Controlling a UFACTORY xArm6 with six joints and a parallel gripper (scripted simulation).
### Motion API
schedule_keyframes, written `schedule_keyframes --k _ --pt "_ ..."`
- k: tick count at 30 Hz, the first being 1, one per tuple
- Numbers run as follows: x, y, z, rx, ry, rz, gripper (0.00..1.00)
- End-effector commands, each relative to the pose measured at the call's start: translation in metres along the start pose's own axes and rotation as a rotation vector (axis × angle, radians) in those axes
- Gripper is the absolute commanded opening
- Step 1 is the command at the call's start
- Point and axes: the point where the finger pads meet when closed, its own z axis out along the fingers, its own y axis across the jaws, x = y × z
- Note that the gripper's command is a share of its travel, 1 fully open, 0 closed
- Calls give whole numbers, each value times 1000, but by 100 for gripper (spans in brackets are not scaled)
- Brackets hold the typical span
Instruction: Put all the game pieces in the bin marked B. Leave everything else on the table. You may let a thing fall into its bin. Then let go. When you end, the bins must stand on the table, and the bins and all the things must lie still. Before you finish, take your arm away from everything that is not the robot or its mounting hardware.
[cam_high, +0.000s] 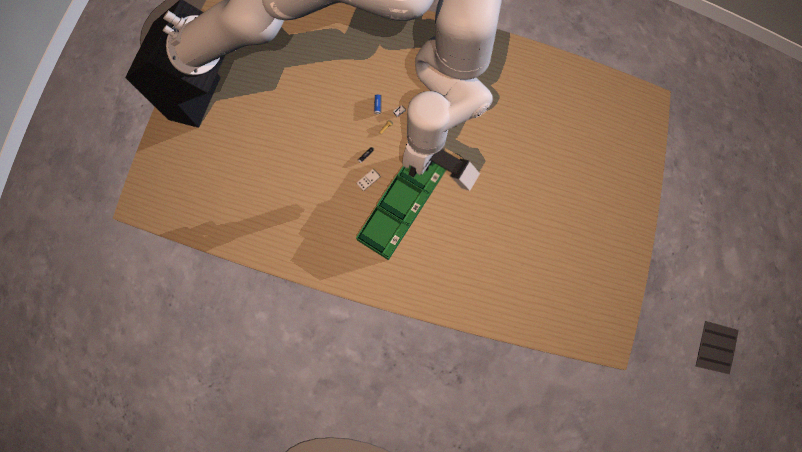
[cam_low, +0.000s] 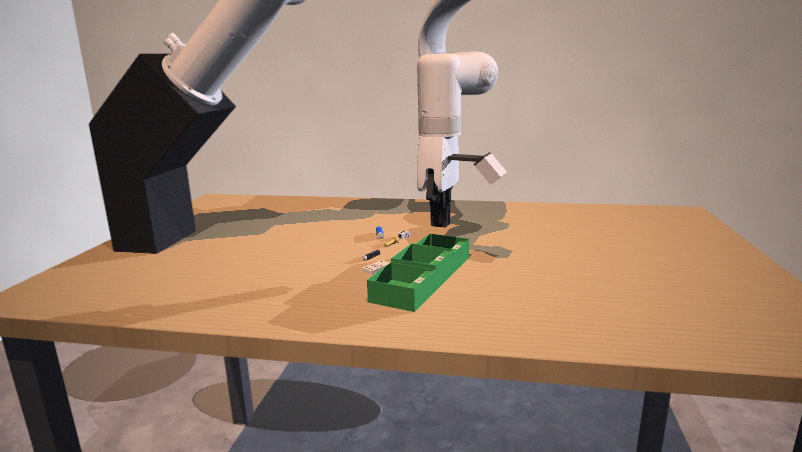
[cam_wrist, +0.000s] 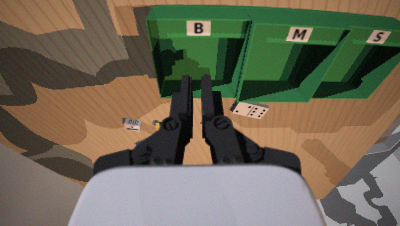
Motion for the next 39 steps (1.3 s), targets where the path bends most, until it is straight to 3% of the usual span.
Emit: schedule_keyframes --k 1,11,13,17,39 --pt "1 0 -11 7 -14 0 7" --pt "3 0 -94 7 -14 0 7" --pt "3 0 -94 7 -14 0 7" --pt "3 1 -127 7 -14 0 7" --pt "3 1 -127 7 -14 0 7"
